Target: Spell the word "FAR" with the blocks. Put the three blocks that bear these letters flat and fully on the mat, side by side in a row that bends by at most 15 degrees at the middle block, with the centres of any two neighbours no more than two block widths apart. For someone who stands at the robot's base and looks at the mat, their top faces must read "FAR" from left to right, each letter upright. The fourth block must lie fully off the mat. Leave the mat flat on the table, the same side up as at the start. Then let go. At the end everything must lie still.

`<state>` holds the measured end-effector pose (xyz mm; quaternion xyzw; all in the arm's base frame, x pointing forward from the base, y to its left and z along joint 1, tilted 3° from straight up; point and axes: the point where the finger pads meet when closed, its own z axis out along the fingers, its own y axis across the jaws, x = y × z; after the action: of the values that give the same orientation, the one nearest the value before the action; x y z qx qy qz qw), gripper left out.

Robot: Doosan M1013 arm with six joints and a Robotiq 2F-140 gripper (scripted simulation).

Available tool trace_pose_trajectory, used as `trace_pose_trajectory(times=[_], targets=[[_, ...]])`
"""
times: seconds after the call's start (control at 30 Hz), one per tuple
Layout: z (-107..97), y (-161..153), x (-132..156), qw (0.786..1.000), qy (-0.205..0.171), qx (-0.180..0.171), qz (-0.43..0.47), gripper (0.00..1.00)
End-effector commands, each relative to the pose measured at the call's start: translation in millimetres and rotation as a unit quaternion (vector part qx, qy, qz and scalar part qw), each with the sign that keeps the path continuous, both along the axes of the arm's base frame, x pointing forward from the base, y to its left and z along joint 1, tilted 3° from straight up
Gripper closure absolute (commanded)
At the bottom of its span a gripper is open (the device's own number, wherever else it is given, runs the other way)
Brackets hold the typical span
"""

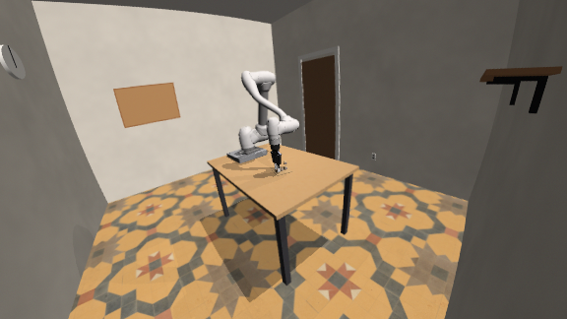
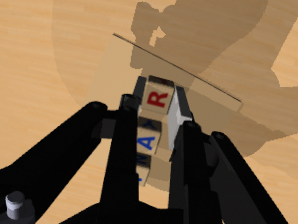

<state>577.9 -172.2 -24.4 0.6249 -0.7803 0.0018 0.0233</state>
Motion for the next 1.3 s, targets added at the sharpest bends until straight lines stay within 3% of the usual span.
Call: trace_pose_trajectory(times=[0.0, 0.27, 0.77, 1.07, 1.13, 1.27], targets=[[-5.1, -0.9, -3.7, 1.000, 0.003, 0.000, -0.002, 0.82], [-5.1, -0.9, -3.7, 1.000, 0.003, 0.000, -0.002, 0.75], [-2.1, -0.9, -3.6, 1.000, 0.003, 0.000, -0.002, 0.75], [32.1, 0.2, -2.2, 1.000, 0.003, 0.000, -0.002, 0.75], [32.1, 0.2, -2.2, 1.000, 0.003, 0.000, -0.002, 0.75], [54.2, 0.9, -1.3, 1.000, 0.003, 0.000, -0.002, 0.75]])
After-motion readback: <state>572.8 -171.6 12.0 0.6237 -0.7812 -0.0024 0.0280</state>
